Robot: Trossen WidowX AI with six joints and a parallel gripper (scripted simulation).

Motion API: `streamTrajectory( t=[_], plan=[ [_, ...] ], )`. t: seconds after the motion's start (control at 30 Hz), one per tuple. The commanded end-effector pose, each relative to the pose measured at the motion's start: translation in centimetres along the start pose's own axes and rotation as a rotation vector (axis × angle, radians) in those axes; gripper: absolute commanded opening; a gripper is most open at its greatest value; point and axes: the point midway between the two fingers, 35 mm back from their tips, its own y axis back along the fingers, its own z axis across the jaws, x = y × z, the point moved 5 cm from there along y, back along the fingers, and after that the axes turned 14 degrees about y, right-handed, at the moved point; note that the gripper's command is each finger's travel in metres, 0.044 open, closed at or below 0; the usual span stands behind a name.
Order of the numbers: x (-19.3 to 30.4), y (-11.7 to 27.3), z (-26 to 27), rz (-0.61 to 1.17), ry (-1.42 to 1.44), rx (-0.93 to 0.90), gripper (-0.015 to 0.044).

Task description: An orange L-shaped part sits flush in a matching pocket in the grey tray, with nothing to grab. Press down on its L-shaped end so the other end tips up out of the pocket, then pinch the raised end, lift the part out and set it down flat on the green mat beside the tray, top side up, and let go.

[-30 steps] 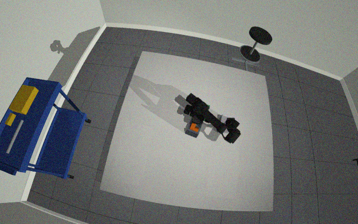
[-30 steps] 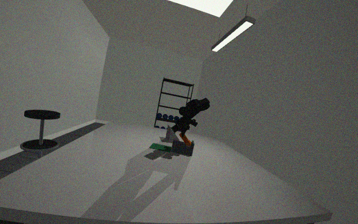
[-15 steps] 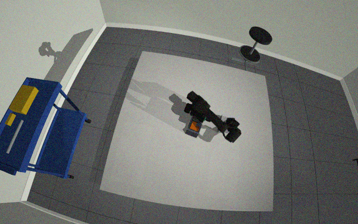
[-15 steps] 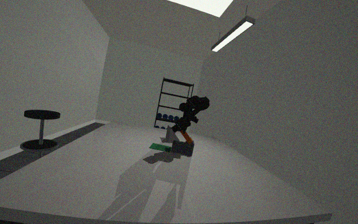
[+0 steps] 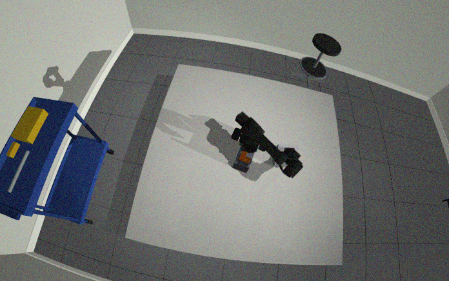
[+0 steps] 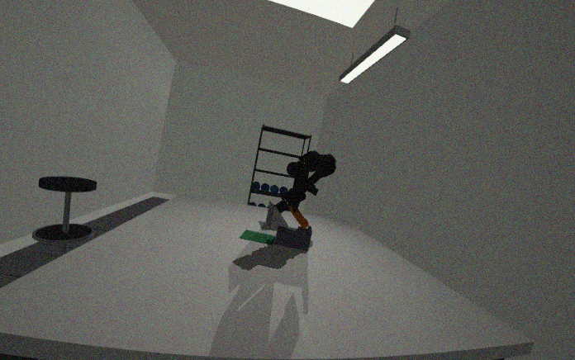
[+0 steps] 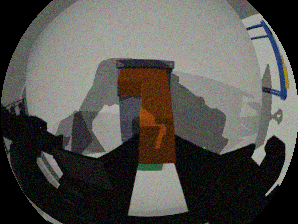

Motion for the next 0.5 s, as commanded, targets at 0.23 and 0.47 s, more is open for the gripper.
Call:
streamTrajectory(
  t=[0.23,0.47],
  plan=[
    [5.1,-0.2,1.5,0.005,-0.001,0.001,0.0000],
    [8.7,-0.1,2.7,0.008,-0.002,0.001,0.0000]
  ],
)
